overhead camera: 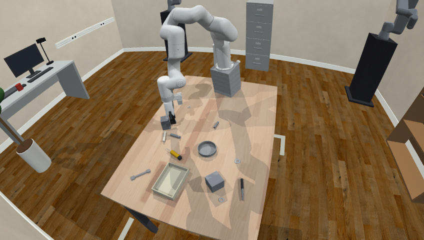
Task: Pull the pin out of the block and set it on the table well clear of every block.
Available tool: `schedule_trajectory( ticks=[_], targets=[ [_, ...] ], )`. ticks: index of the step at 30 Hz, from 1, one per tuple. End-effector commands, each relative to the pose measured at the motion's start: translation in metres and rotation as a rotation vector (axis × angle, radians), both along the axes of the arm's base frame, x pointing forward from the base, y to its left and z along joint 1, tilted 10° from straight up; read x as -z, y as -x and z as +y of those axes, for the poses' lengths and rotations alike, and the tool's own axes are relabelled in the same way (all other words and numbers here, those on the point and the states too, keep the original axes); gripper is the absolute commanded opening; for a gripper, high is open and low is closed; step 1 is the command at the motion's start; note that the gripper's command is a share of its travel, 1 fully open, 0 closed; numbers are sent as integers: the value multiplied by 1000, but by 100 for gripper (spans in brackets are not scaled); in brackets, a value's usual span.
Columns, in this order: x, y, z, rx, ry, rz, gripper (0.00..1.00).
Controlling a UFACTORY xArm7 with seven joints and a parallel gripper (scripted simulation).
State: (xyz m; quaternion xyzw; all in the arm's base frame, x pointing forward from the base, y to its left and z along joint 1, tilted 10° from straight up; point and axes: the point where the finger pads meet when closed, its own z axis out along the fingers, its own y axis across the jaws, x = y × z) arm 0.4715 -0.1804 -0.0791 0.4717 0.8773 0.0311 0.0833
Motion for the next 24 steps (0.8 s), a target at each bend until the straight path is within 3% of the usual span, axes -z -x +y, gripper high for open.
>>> schedule_trajectory(
  ticks=[1,24],
  targets=[
    [0,-1,-1,-5,6,-2,52],
    [12,-4,-2,-16,14,1,52]
  ],
)
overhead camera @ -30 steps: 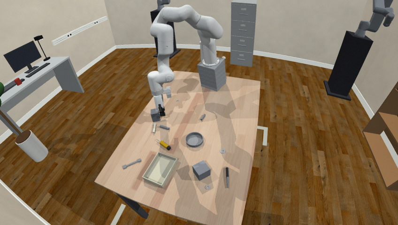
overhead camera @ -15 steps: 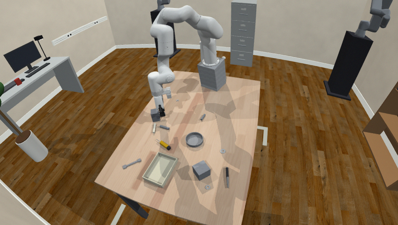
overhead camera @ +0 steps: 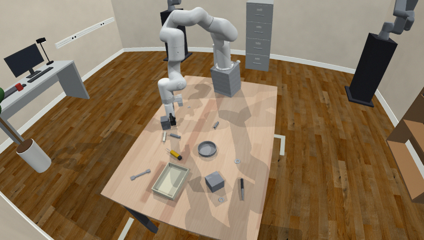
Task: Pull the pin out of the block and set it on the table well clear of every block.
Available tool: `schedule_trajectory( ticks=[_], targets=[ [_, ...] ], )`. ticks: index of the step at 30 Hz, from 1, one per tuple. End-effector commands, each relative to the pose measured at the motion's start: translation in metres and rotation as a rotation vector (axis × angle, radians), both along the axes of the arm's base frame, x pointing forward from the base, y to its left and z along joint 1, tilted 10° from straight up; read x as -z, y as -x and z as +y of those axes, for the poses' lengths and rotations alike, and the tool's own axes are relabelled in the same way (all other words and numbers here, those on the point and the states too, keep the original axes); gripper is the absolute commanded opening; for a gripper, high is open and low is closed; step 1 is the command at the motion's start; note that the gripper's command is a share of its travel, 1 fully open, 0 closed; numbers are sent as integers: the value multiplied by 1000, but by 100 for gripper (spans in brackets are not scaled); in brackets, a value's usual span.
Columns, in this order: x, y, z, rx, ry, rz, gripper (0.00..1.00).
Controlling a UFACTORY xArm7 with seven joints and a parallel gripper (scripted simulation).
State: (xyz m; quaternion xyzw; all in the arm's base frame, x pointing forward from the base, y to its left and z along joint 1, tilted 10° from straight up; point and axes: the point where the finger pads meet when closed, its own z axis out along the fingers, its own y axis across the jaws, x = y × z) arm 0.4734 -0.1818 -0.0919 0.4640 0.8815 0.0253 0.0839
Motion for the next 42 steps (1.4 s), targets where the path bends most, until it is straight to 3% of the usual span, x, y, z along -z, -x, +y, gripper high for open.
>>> schedule_trajectory(
  ticks=[1,15,16,42],
  targets=[
    [-1,-2,-1,0,2,-4,52],
    [1,-2,-1,0,3,-3,52],
    [1,-2,-1,0,3,-3,0],
    [1,-2,-1,0,3,-3,0]
  ],
)
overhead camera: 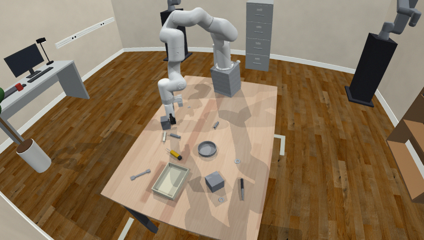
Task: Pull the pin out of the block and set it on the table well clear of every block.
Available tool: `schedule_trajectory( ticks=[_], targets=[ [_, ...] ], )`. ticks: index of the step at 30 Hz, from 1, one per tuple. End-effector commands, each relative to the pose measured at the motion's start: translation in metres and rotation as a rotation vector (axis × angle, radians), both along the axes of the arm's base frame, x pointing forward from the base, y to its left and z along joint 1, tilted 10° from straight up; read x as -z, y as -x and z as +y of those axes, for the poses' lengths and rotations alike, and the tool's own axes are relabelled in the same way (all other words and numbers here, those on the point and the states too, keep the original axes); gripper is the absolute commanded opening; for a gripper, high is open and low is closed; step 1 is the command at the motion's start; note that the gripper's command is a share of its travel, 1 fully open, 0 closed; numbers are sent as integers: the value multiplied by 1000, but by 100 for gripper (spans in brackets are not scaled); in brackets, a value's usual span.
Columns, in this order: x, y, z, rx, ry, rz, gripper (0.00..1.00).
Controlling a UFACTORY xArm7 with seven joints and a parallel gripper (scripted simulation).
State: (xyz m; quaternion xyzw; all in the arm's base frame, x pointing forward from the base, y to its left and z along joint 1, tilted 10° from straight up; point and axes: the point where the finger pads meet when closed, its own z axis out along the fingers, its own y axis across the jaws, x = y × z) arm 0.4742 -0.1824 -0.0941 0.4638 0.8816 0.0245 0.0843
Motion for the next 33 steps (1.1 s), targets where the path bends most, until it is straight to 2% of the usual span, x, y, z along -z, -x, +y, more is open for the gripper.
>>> schedule_trajectory(
  ticks=[1,33],
  targets=[
    [-1,-1,-1,0,1,-3,0],
    [0,0,2,0,1,-4,0]
  ],
)
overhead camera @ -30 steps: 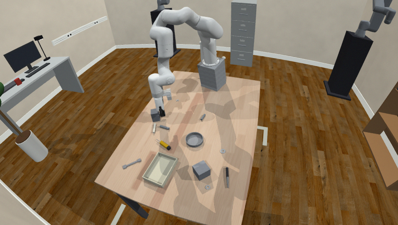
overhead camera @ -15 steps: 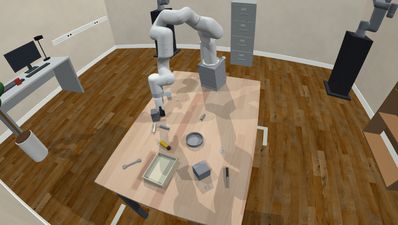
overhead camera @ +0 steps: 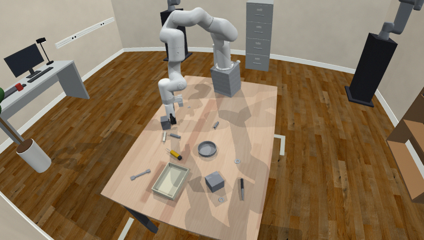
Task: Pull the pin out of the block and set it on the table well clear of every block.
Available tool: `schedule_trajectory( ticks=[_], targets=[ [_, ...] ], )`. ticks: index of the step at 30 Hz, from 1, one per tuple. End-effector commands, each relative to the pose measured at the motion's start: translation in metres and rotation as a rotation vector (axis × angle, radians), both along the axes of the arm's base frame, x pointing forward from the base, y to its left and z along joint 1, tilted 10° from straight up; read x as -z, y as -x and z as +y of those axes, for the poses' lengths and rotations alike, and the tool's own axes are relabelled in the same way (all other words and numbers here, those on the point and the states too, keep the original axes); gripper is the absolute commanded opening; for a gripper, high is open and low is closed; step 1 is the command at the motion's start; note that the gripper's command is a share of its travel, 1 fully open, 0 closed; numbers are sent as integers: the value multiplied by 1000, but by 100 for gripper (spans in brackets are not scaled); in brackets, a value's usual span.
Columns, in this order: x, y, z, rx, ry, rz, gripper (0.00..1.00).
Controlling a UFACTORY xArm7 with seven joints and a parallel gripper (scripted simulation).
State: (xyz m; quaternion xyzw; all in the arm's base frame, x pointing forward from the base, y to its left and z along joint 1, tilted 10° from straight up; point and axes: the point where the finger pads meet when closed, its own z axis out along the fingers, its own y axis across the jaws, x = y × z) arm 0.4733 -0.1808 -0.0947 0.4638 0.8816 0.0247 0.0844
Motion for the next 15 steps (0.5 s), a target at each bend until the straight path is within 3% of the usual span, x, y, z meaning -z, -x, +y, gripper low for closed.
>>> schedule_trajectory(
  ticks=[1,15],
  targets=[
    [-1,0,1,0,1,-3,0],
    [2,5,10,0,1,-5,0]
  ],
)
